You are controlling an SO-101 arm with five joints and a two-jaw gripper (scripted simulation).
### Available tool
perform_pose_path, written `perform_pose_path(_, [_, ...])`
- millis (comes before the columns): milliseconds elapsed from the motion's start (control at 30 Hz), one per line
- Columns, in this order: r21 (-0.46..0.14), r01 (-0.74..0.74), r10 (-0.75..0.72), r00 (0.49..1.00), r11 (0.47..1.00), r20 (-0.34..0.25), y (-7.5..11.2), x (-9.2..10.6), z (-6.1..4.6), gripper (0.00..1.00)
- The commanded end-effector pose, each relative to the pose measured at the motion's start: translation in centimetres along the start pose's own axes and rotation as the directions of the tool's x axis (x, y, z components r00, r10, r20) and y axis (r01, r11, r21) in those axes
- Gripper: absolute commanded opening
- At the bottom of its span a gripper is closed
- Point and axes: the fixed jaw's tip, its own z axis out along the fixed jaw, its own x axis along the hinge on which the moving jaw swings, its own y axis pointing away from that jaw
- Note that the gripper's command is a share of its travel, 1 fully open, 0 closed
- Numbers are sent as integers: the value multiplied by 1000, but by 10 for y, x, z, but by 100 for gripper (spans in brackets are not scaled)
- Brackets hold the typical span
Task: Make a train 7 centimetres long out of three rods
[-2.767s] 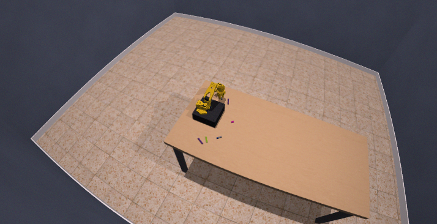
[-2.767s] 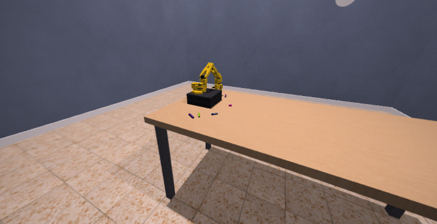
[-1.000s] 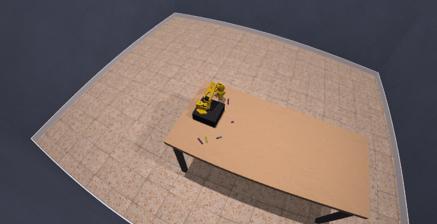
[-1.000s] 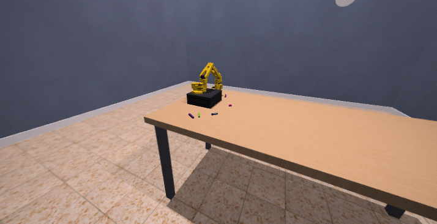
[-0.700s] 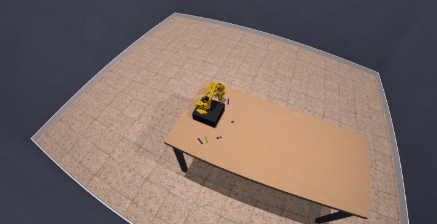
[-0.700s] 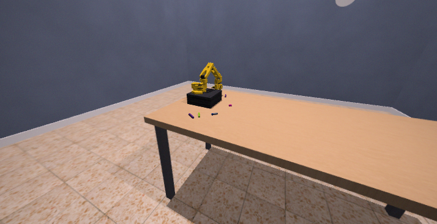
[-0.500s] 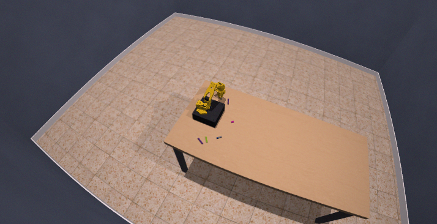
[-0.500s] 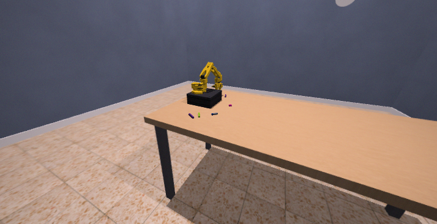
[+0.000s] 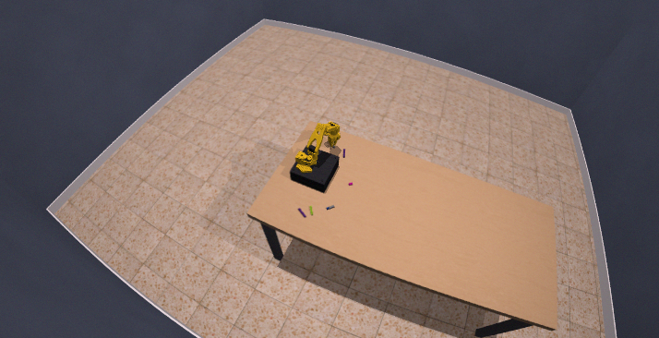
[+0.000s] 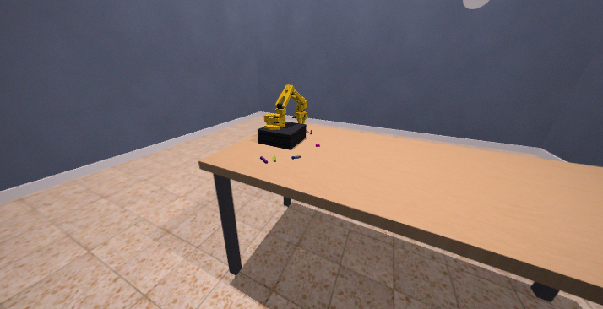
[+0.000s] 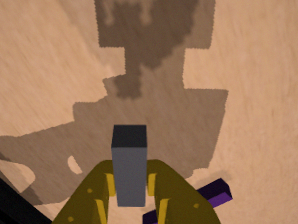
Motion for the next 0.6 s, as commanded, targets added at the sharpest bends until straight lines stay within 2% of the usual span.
perform_pose_path(0, [29, -2, 1, 1000, 1000, 9, -5, -2, -8, 0])
perform_pose_path(367, [28, -60, 60, 998, 998, 12, -8, 11, -8, 0])
perform_pose_path(567, [27, -175, 175, 984, 984, 18, -13, 37, -7, 0])
